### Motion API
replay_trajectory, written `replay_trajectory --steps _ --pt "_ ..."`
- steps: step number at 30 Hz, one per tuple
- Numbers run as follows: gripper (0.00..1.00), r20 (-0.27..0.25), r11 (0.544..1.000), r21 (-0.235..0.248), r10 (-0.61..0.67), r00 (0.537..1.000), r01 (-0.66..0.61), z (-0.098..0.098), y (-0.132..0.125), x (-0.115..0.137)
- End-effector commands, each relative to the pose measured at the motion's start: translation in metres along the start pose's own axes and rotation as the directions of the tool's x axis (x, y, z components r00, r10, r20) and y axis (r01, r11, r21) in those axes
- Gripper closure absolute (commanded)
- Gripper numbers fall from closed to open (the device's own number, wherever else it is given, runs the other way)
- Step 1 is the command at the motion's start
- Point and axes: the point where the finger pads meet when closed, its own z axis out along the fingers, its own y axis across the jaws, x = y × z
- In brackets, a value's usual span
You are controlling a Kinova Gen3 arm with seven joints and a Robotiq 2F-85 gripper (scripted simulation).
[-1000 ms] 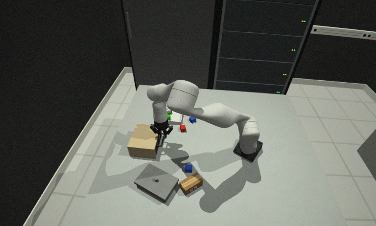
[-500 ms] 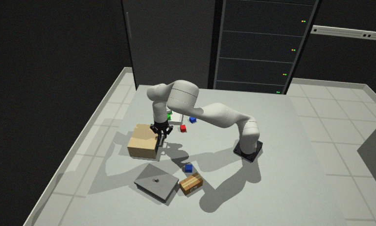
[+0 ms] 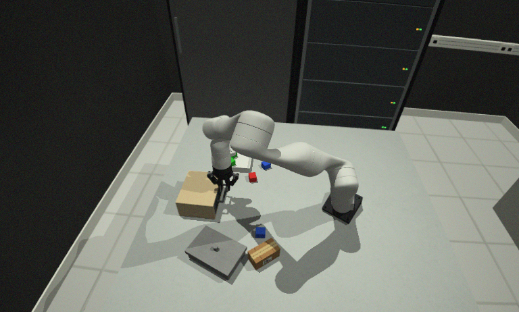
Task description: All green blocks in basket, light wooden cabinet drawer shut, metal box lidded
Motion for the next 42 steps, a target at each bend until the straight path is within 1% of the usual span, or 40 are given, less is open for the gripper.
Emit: replay_trajectory --steps 1,21,42 --pt "0.7 0.001 1.0 0.007 0.002 1.0 -0.002 0.0 -0.002 0.0" --pt "0.7 0.001 1.0 0.007 0.002 1.0 -0.002 0.006 -0.002 0.0" --pt "0.7 0.001 1.0 0.007 0.002 1.0 -0.002 0.022 -0.002 0.0"
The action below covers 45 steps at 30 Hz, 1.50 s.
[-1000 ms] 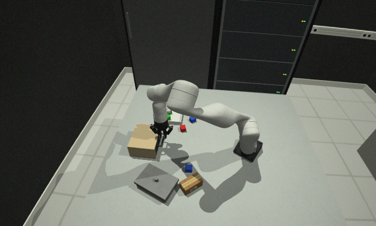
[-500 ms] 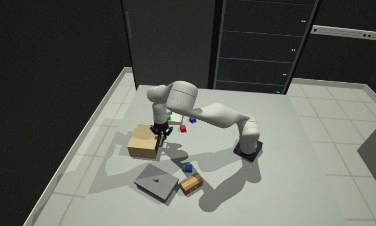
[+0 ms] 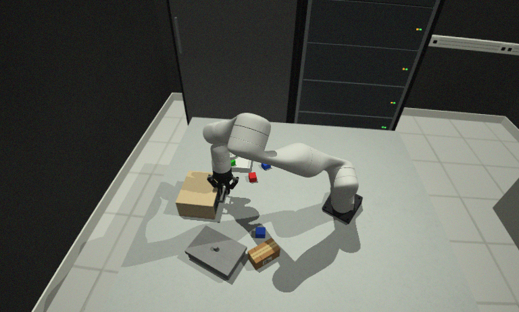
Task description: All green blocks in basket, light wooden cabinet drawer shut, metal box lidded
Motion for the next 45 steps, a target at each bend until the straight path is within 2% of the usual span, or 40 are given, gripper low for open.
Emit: replay_trajectory --steps 1,45 --pt "0.7 -0.002 1.0 0.006 0.001 1.0 -0.001 0.0039 -0.0009 0.0018" --pt "0.7 -0.003 1.0 0.006 0.001 1.0 -0.001 0.0098 -0.0009 0.0019"
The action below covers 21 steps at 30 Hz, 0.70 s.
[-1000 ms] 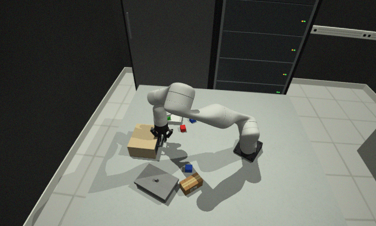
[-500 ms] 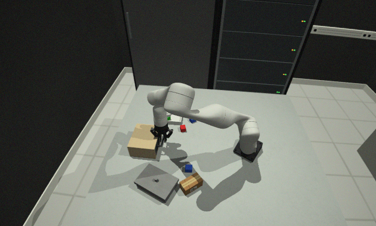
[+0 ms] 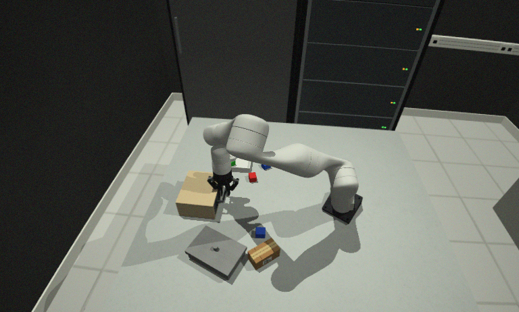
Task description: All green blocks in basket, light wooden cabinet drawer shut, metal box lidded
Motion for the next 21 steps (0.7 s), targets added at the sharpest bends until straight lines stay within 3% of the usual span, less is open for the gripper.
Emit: replay_trajectory --steps 1,12,13,21 --pt "0.7 -0.003 1.0 0.008 0.002 1.0 -0.002 0.0009 -0.0013 0.0019" --pt "0.7 -0.003 1.0 0.008 0.002 1.0 -0.002 0.0009 -0.0013 0.0019" --pt "0.9 -0.003 1.0 0.008 0.002 1.0 -0.002 0.0009 -0.0013 0.0019" --pt "0.9 -0.003 1.0 0.008 0.002 1.0 -0.002 0.0009 -0.0013 0.0019"
